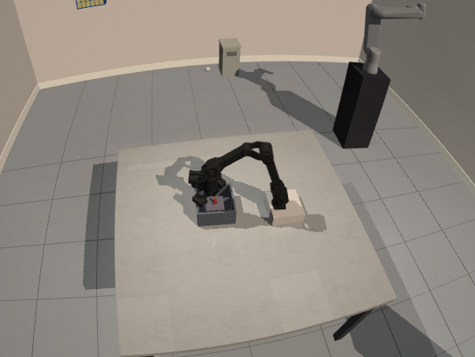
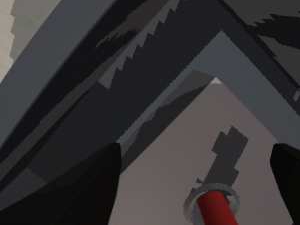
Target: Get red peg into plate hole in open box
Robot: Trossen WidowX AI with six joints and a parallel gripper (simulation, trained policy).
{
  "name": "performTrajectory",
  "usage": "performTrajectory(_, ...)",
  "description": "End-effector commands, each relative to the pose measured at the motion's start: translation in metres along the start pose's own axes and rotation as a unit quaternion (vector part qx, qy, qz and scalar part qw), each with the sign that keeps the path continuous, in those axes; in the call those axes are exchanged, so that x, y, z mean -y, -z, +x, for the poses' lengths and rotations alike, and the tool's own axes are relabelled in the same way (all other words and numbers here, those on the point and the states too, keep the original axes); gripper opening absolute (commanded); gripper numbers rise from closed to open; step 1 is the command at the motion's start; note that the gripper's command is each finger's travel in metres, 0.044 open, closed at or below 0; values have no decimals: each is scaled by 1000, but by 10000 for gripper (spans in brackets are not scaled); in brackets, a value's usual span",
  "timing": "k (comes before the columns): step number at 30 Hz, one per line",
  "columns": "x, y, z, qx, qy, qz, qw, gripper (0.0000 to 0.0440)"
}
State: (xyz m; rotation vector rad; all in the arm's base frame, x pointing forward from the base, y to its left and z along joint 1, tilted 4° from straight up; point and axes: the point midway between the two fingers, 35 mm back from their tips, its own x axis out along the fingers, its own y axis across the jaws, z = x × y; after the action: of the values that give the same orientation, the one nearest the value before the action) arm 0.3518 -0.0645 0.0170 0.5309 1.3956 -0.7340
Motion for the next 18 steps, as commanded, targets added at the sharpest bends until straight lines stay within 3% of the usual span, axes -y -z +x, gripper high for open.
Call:
performTrajectory(1, -10, -11, -4, -9, -16, -3, 1000, 410)
performTrajectory(3, -16, -16, -7, -12, -25, -4, 1000, 440)
performTrajectory(13, -56, -45, -34, -2, -94, -12, 995, 440)
performTrajectory(18, -58, -46, -35, -1, -97, -12, 995, 440)
